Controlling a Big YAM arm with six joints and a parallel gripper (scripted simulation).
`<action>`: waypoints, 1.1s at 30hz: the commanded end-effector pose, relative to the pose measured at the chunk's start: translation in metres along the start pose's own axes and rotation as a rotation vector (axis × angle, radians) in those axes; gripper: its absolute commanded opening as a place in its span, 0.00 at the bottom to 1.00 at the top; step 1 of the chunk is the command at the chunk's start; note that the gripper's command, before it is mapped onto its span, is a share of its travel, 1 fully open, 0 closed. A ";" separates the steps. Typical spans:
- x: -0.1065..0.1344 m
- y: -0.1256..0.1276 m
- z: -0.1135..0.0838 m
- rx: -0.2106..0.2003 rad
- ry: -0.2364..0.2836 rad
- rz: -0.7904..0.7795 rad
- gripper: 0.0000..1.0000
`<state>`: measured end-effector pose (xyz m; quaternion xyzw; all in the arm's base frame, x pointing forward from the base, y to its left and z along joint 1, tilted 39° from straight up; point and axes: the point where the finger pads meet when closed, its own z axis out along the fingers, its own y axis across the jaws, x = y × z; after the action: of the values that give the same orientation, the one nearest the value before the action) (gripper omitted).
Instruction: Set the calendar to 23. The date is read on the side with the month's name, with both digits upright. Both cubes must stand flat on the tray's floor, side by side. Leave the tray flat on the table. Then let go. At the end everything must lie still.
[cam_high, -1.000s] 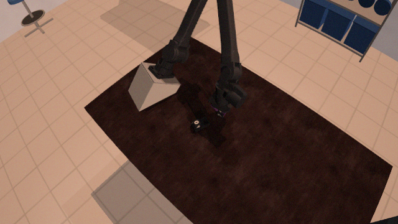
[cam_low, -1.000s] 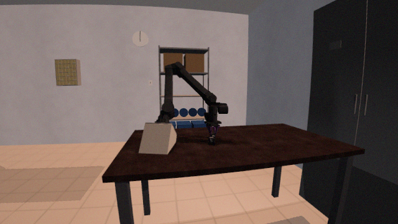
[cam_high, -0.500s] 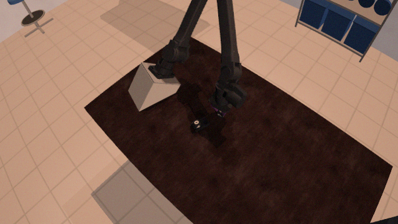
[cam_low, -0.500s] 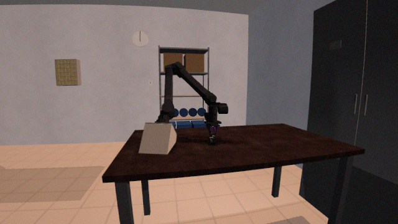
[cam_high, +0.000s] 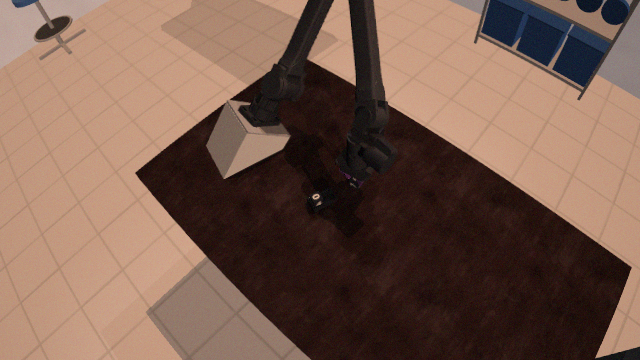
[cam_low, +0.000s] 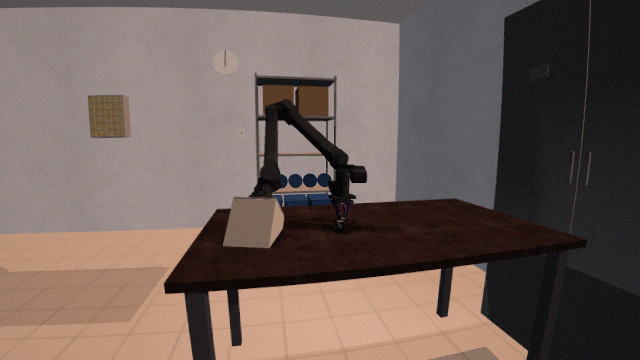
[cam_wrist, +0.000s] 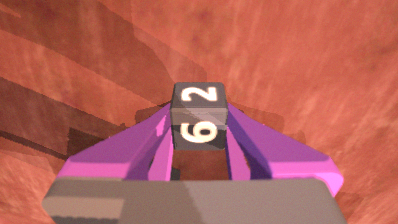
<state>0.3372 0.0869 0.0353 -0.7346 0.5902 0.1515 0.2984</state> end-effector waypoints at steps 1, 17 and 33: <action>0.005 -0.007 -0.002 0.013 0.006 0.008 0.26; 0.008 -0.004 -0.002 0.012 0.005 0.003 0.26; 0.008 -0.004 -0.002 0.011 0.005 0.004 0.26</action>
<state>0.3368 0.0854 0.0348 -0.7336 0.5915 0.1511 0.2985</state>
